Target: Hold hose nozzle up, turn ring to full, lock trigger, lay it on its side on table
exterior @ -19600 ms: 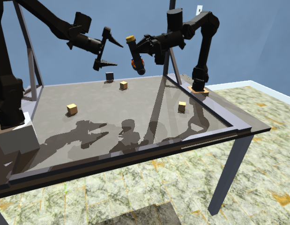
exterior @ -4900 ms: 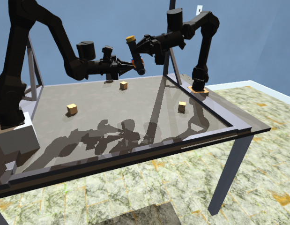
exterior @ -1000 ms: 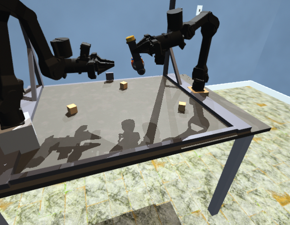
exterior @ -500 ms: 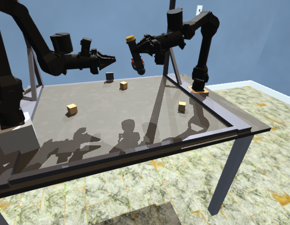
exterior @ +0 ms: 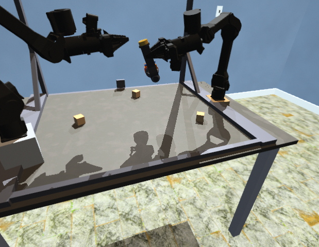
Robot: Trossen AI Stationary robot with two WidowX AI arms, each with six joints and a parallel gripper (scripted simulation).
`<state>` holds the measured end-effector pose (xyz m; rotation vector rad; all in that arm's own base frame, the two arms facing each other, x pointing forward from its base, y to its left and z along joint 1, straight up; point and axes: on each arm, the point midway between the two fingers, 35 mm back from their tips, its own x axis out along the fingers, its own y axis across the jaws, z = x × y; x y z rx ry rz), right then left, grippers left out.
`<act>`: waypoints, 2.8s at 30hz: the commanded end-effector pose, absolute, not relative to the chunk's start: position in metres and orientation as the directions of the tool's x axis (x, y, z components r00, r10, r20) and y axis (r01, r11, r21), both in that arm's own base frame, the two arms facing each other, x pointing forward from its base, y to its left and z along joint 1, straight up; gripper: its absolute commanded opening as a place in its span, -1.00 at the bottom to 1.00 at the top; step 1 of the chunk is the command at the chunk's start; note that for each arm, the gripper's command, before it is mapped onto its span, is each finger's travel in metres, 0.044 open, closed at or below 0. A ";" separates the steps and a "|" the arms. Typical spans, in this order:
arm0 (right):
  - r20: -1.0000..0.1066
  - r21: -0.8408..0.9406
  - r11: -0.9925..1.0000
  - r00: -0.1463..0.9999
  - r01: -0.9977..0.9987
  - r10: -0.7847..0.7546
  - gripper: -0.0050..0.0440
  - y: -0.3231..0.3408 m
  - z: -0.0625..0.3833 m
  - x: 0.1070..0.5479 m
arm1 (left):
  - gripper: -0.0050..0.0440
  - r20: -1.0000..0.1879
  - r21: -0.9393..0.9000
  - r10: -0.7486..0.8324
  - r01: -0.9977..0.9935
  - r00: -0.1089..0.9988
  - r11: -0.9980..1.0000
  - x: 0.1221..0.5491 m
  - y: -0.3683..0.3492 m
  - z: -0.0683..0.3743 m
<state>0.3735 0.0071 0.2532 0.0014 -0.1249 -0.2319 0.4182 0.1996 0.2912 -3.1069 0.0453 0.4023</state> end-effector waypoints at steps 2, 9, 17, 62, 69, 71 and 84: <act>0.125 0.023 0.987 0.979 0.156 -0.158 -0.08 0.002 0.291 0.364 | -0.11 -0.225 -0.025 -0.025 -0.031 0.974 -0.999 0.416 0.198 0.306; 0.135 0.018 0.998 0.989 0.062 -0.064 -0.08 -0.002 0.330 0.336 | -0.11 -0.225 -0.025 -0.025 -0.031 0.974 -0.999 0.416 0.198 0.306; 0.068 0.013 1.000 0.998 -0.011 0.010 -0.08 0.000 0.337 0.311 | -0.11 -0.225 -0.025 -0.025 -0.031 0.974 -0.999 0.416 0.198 0.306; 0.056 -0.003 1.000 0.998 0.002 -0.002 -0.08 0.000 0.325 0.315 | -0.11 -0.225 -0.025 -0.025 -0.031 0.974 -0.999 0.416 0.198 0.306; 0.057 -0.003 1.000 0.998 0.002 -0.002 -0.08 0.000 0.325 0.315 | -0.11 -0.225 -0.025 -0.025 -0.031 0.974 -0.999 0.416 0.198 0.306; 0.057 -0.003 1.000 0.998 0.003 -0.002 -0.08 0.000 0.325 0.315 | -0.11 -0.225 -0.025 -0.025 -0.031 0.974 -0.999 0.416 0.198 0.306; 0.060 -0.003 1.000 0.998 0.003 -0.003 -0.08 0.000 0.327 0.315 | -0.11 -0.225 -0.025 -0.025 -0.031 0.974 -0.999 0.416 0.198 0.306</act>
